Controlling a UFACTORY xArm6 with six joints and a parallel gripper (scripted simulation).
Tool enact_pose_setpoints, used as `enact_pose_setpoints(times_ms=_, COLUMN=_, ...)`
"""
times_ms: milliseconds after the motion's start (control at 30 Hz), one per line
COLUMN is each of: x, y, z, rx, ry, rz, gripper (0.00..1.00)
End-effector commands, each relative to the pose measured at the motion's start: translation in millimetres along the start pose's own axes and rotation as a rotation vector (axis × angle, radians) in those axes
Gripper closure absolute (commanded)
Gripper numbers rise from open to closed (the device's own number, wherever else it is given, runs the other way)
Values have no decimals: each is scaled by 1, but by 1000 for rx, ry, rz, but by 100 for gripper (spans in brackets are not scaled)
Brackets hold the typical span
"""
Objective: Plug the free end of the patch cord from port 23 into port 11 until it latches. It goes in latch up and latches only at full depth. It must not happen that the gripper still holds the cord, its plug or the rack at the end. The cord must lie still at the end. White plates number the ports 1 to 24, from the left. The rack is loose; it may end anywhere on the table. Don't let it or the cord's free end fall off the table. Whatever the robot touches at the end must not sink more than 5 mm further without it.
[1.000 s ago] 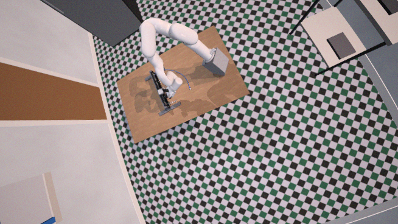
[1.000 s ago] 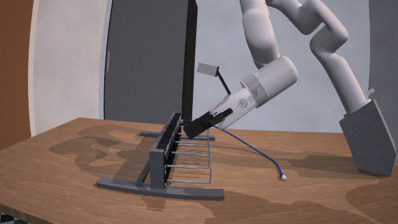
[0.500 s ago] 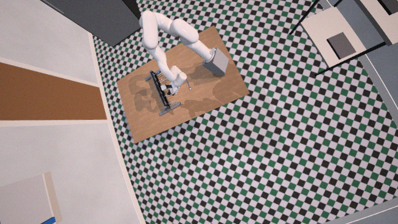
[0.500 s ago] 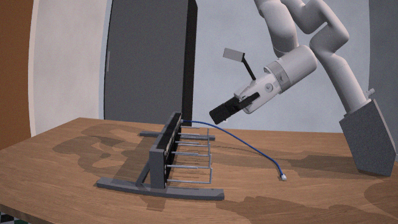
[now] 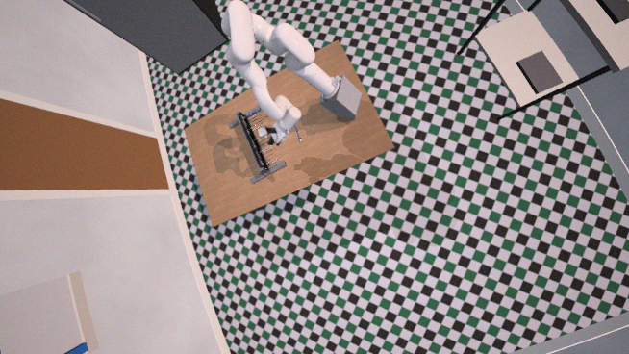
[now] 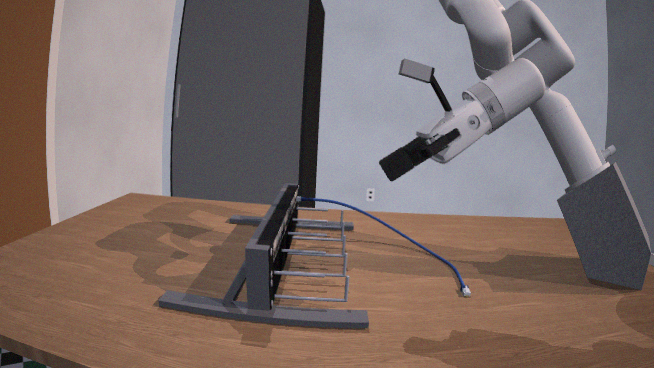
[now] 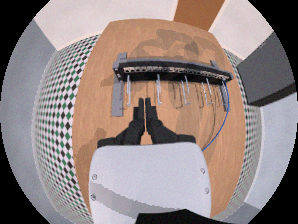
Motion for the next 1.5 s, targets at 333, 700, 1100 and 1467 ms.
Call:
enact_pose_setpoints(times_ms=333, x=27, y=5, z=-2, rx=1, ry=-2, rz=2, gripper=100)
enact_pose_setpoints(times_ms=700, x=71, y=6, z=-1, rx=1, ry=-2, rz=2, gripper=100)
enact_pose_setpoints(times_ms=1100, x=99, y=6, z=0, rx=1, ry=-2, rz=2, gripper=100)
enact_pose_setpoints(times_ms=1467, x=100, y=-4, z=0, rx=1, ry=-2, rz=2, gripper=100)
Point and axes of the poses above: the point where the finger pads meet when closed, its own y axis back along the fingers, its own x axis across the jaws, z = x × y, the point moved 8 cm from there along y, back along the fingers, and after that the axes turned 1 degree about y, right-handed, at the moved point
